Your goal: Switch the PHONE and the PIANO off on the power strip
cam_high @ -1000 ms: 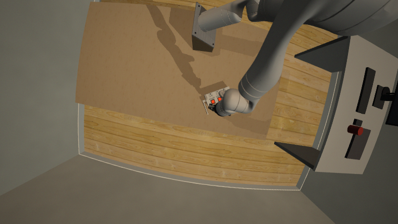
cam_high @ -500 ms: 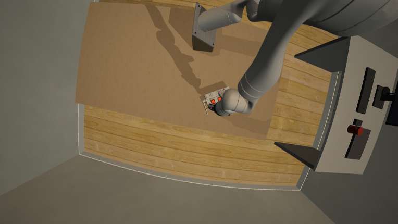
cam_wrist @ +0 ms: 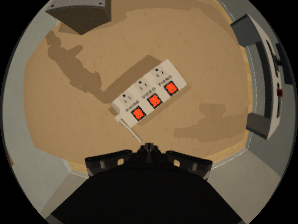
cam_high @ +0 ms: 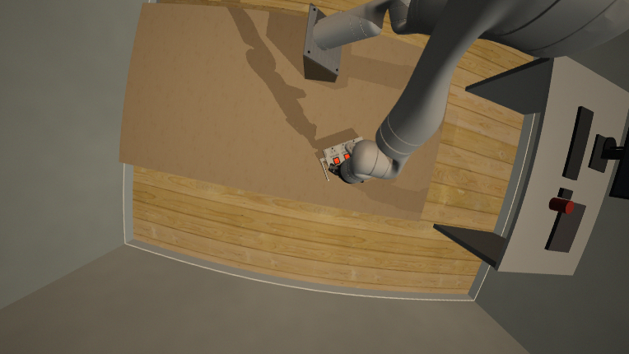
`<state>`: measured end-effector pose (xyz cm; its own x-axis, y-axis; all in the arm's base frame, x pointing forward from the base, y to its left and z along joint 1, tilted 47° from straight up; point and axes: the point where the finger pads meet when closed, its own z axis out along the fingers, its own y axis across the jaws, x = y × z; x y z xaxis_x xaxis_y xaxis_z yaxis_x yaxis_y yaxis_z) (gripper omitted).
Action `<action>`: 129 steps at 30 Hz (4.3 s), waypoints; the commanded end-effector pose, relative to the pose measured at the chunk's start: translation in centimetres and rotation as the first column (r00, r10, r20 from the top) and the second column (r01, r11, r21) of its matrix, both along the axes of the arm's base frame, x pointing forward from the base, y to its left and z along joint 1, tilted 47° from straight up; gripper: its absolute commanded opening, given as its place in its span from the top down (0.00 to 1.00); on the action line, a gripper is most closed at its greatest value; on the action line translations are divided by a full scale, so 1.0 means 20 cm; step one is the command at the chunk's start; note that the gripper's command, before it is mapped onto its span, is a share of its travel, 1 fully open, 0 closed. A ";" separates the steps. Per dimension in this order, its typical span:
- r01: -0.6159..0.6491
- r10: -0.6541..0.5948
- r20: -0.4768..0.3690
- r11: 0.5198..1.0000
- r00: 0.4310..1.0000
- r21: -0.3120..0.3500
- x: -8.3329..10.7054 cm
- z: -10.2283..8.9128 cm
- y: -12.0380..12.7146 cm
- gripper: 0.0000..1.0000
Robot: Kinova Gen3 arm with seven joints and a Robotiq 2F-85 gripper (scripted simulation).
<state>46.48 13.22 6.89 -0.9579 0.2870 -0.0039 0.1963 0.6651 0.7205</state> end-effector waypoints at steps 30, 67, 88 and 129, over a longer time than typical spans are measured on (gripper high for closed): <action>0.001 -0.001 0.001 1.000 1.000 -0.001 0.00 0.00 0.00 1.00; 0.001 -0.001 0.003 1.000 1.000 0.002 0.01 -0.07 0.08 1.00; 0.002 -0.002 0.003 1.000 1.000 0.002 0.01 -0.19 0.20 1.00; 0.002 -0.002 0.000 1.000 1.000 -0.001 -0.01 -0.30 0.32 1.00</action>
